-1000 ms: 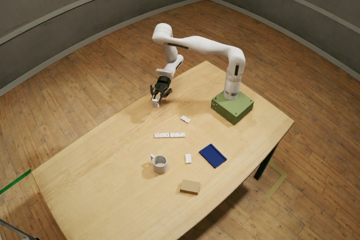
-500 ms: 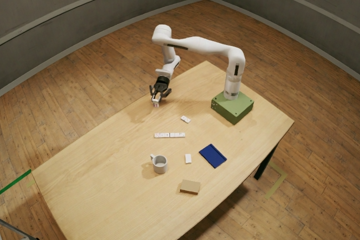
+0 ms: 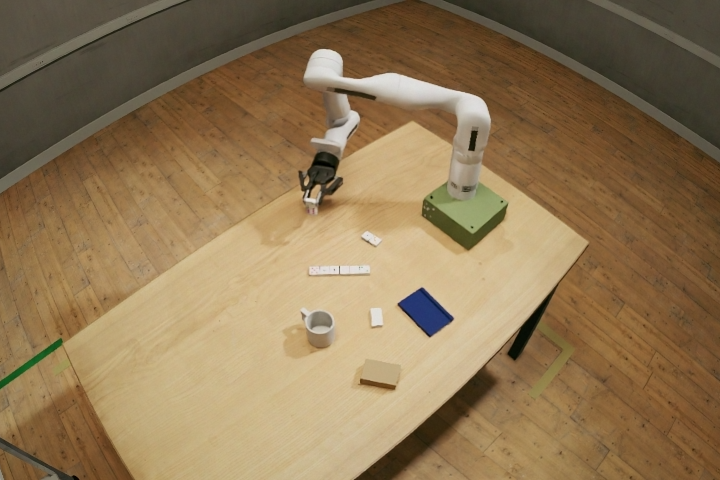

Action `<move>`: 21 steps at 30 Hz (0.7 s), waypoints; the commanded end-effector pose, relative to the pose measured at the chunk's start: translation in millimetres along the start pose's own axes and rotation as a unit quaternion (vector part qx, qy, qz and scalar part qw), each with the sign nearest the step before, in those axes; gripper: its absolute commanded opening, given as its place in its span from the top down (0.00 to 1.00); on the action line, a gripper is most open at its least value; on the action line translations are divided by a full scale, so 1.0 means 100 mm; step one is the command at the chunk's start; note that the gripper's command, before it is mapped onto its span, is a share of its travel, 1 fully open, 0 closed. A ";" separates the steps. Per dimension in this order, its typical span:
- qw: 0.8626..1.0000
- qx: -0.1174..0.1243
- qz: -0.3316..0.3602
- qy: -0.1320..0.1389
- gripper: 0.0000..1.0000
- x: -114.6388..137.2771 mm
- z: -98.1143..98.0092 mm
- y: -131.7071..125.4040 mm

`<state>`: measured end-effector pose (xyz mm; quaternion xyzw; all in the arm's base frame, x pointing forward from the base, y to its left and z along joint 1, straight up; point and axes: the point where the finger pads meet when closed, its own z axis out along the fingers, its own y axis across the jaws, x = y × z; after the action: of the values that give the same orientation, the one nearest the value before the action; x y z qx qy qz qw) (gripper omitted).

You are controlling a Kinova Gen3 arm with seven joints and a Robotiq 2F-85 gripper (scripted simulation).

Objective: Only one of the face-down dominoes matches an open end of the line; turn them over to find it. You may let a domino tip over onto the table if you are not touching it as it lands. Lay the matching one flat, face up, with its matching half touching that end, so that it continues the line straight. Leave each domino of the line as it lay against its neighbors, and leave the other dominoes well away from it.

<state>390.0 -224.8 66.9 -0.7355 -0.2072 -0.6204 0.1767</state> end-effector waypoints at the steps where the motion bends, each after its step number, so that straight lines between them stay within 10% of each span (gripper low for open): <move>1: 1.000 0.000 -0.001 0.000 0.69 0.01 0.00 0.00; 21: 1.000 0.000 -0.001 0.000 0.69 -0.03 0.01 0.00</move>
<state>389.9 -224.7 64.2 -0.7356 -0.2077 -0.6201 0.1768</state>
